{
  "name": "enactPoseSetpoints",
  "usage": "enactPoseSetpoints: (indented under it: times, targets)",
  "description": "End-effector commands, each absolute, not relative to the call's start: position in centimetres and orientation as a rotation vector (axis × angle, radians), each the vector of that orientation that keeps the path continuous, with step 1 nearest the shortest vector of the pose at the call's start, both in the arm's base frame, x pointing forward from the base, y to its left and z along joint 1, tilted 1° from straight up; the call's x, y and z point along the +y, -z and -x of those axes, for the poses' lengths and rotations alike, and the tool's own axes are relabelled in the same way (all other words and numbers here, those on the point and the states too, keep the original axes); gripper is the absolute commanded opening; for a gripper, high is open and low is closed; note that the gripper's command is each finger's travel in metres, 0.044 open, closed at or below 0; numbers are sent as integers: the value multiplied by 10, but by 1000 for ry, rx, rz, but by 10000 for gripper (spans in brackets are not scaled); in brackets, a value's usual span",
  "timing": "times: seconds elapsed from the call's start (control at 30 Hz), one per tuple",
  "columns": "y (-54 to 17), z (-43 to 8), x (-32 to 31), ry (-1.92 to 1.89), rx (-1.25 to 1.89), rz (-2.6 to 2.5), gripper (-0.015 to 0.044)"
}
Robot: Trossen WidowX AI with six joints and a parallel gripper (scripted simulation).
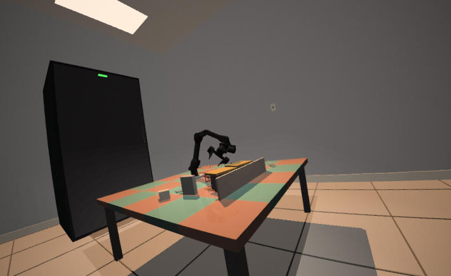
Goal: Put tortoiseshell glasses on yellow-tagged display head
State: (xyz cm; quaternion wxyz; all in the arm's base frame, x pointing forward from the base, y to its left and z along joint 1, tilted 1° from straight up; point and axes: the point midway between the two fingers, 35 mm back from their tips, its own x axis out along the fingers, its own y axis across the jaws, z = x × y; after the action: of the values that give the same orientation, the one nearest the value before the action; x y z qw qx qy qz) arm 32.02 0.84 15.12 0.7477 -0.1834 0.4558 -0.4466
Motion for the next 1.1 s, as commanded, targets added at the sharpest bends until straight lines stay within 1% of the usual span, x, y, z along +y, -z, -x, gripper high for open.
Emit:
enactPoseSetpoints:
  times: [0.0, 0.03, 0.23, 0.3, 0.37, 0.53, 0.67, 0.77, 0.9, 1.07]
  targets:
    - [-151, -320, 8, 977, 997, 401, 426]
    - [-151, -320, 8, 977, 997, 401, 440]
    - [-151, -320, 8, 977, 997, 401, 440]
    - [-149, -318, 5, 951, 1051, 423, 387]
    - [-142, -312, -3, 865, 1194, 479, 335]
    - [-125, -297, -19, 528, 1510, 603, 204]
    - [-114, -288, -26, 179, 1652, 683, 200]
    - [-108, -283, -28, -106, 1683, 742, 200]
    - [-103, -279, -30, -475, 1618, 827, 200]
    - [-101, -278, -31, -733, 1493, 898, 200]
